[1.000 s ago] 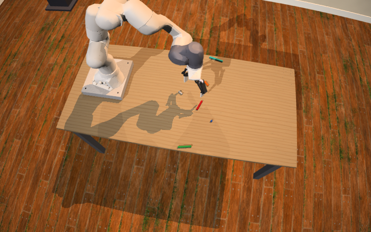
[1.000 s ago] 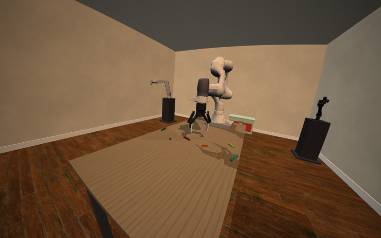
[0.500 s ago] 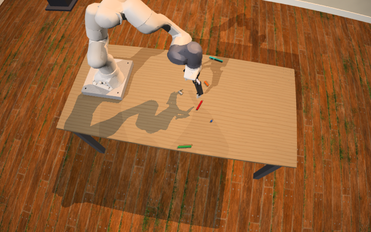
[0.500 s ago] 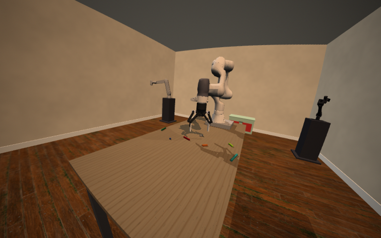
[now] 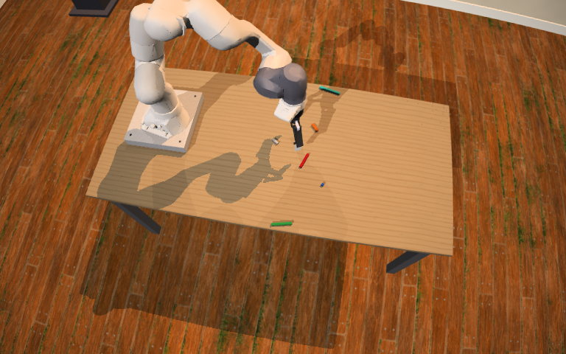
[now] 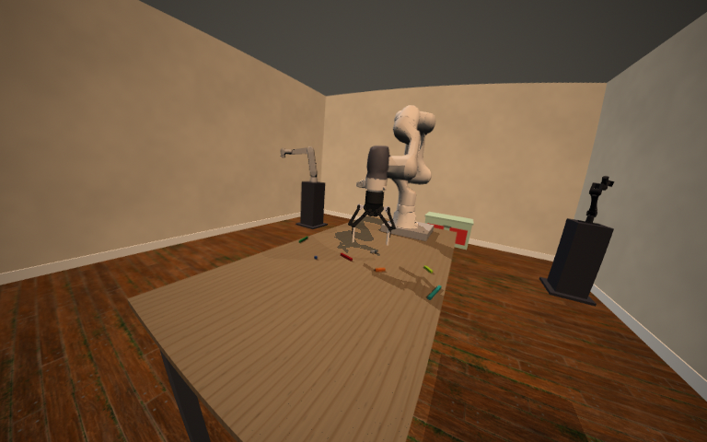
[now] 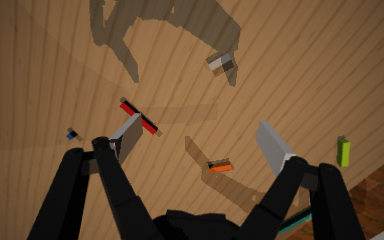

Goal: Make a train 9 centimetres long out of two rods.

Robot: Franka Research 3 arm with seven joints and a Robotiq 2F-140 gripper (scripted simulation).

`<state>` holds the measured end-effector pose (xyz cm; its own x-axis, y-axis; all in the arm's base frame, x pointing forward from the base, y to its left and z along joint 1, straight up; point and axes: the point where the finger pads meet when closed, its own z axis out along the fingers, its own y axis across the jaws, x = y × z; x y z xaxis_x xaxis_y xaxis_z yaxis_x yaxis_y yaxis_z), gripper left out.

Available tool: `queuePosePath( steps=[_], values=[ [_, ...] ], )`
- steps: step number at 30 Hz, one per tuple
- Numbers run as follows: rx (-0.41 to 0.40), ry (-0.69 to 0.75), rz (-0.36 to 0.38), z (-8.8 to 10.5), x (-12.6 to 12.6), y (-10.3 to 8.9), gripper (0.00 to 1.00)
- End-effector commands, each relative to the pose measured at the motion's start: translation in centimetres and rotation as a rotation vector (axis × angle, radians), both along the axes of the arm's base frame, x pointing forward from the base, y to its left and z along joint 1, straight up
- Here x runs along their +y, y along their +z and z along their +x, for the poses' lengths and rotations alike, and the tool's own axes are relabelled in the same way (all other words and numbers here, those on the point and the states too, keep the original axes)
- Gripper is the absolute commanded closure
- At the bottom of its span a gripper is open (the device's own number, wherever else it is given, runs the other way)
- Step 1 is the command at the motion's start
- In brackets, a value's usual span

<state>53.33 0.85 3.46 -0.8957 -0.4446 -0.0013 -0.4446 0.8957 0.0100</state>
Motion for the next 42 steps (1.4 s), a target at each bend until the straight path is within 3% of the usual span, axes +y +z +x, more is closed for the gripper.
queuePosePath(
  steps=[1, 42],
  values=[
    [-0.002, -0.167, -0.013, -0.1, 0.1, 0.0, 0.00],
    [0.001, -0.820, -0.013, -1.9, 0.0, 0.0, 0.00]
  ],
)
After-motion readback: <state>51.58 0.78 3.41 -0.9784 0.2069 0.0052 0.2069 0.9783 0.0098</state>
